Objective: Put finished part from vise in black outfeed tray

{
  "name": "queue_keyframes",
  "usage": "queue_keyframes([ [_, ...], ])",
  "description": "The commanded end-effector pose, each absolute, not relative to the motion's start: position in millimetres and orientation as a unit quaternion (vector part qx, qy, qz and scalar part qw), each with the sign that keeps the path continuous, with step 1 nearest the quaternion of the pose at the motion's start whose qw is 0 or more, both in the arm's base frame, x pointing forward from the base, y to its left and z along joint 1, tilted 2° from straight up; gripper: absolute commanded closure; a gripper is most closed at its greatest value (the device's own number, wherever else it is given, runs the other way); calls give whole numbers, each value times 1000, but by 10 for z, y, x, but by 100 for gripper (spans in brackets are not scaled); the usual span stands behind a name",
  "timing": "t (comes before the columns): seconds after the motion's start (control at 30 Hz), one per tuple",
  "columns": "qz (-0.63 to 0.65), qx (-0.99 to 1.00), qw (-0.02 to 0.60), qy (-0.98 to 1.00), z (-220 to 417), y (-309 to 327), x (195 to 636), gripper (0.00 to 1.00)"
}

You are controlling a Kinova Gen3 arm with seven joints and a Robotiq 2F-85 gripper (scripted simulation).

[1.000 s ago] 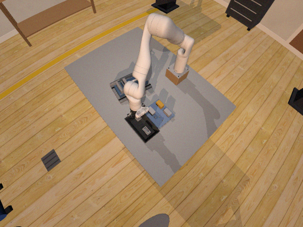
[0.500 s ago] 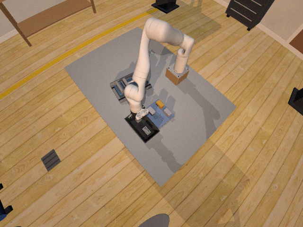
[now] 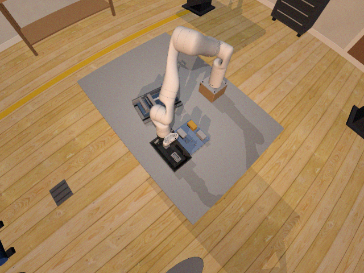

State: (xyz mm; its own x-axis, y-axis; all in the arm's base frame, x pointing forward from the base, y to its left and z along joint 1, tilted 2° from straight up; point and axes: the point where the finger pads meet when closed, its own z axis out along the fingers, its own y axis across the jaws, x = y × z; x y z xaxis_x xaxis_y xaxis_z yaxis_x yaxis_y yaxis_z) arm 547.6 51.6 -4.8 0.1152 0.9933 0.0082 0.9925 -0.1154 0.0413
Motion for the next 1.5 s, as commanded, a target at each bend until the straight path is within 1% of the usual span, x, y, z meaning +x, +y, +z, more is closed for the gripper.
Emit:
queue_keyframes([
  [0.0,16,747,12,665,-73,518,5469,100],
  [1.47,16,747,12,665,-168,519,5474,100],
])
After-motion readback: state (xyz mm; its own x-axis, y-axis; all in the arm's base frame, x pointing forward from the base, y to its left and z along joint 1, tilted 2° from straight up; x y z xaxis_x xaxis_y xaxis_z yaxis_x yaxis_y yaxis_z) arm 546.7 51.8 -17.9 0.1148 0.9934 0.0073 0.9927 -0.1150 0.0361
